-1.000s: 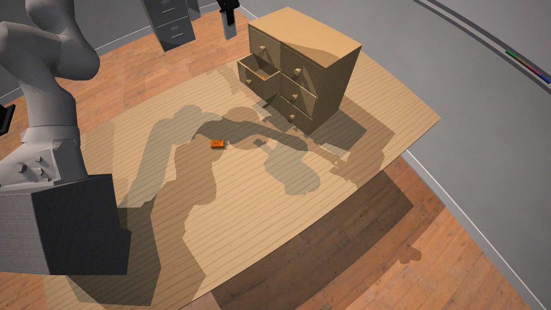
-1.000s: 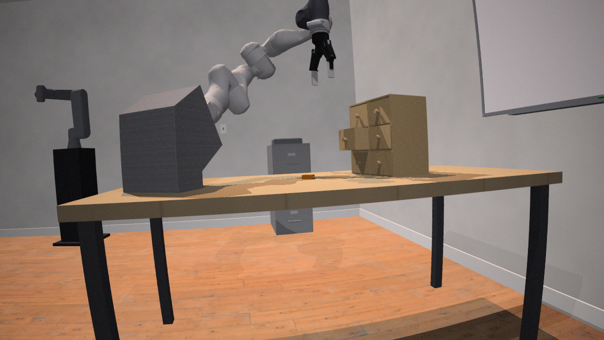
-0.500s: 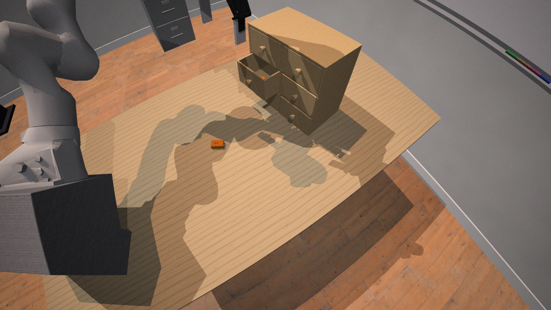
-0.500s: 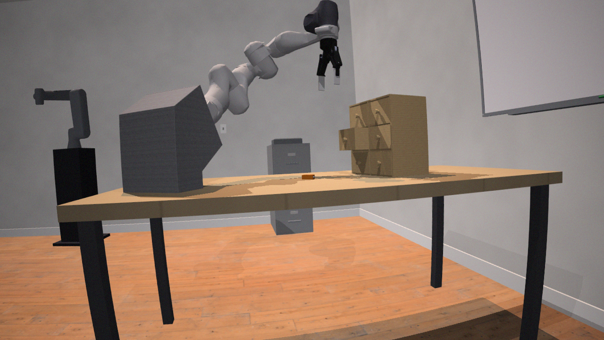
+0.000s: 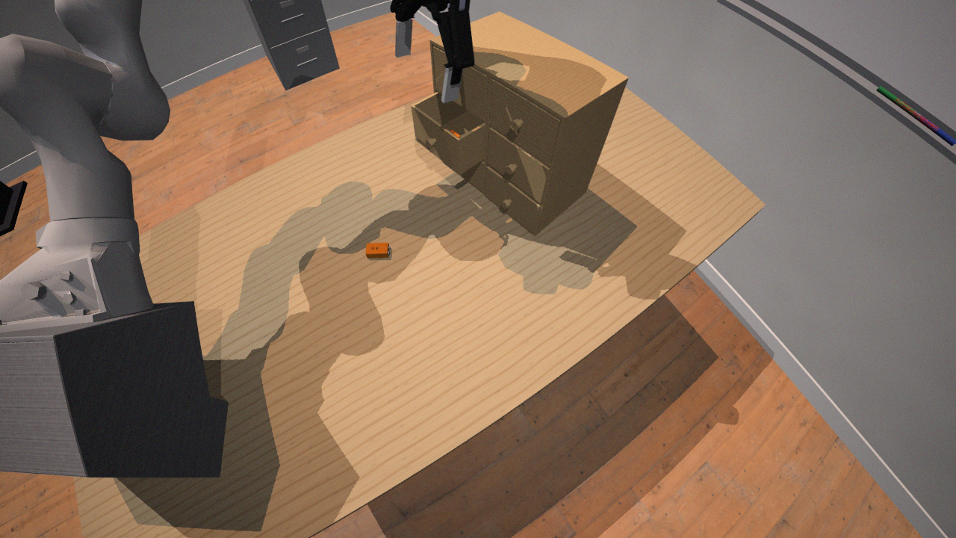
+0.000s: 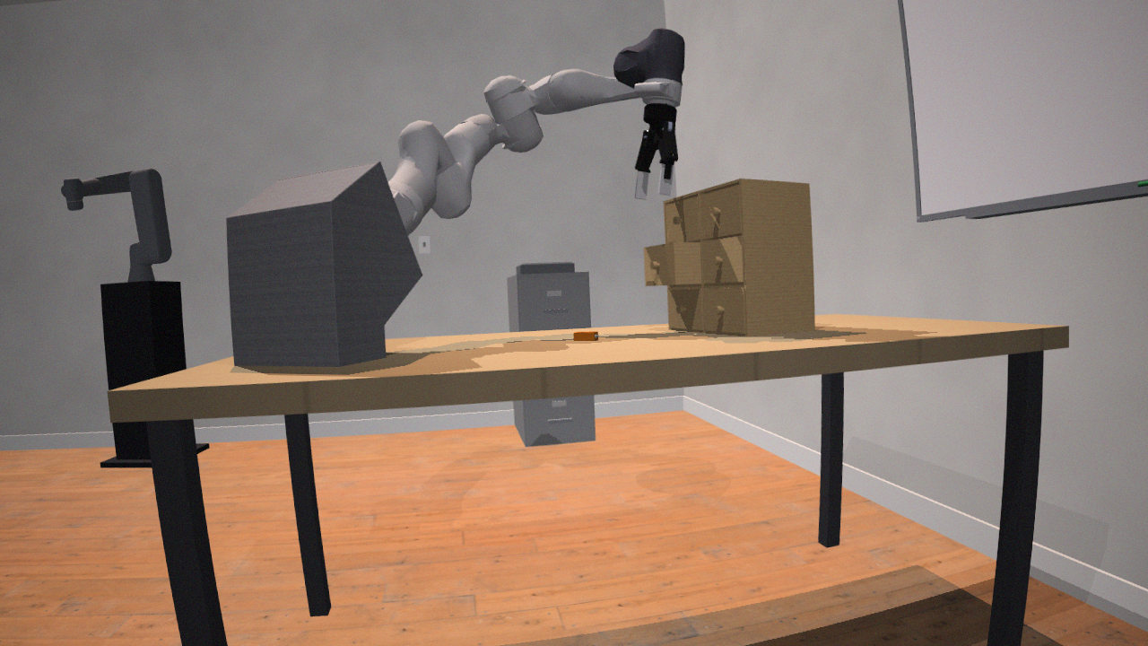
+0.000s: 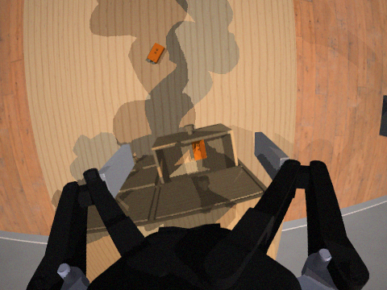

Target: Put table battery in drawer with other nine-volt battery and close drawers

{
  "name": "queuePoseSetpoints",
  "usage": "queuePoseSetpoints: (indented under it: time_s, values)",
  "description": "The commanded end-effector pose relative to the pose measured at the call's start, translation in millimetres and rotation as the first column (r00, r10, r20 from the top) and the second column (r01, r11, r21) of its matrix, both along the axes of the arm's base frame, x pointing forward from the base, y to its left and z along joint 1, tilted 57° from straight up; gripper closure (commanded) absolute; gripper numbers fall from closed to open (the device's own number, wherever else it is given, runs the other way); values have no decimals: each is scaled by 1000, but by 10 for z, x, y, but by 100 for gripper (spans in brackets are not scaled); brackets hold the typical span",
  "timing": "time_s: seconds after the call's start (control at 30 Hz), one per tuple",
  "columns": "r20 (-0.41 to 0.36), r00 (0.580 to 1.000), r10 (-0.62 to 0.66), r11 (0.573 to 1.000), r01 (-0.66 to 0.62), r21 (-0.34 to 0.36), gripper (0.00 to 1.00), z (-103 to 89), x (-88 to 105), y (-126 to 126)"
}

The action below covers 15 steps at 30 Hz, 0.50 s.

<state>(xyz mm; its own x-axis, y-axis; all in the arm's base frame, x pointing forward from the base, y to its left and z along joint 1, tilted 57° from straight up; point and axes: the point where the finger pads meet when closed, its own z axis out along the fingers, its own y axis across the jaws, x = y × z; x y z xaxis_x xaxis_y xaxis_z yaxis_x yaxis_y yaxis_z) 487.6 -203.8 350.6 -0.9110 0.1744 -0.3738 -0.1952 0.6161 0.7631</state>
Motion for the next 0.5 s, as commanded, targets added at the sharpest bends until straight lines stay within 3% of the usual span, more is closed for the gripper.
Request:
queuePoseSetpoints:
  time_s: [0.0, 0.47]
  values:
    - [-94, 994, -49, 997, 54, 48, 0, 18, 111, 29]
    - [-98, 994, -49, 997, 54, 50, 0, 17, 130, 37]
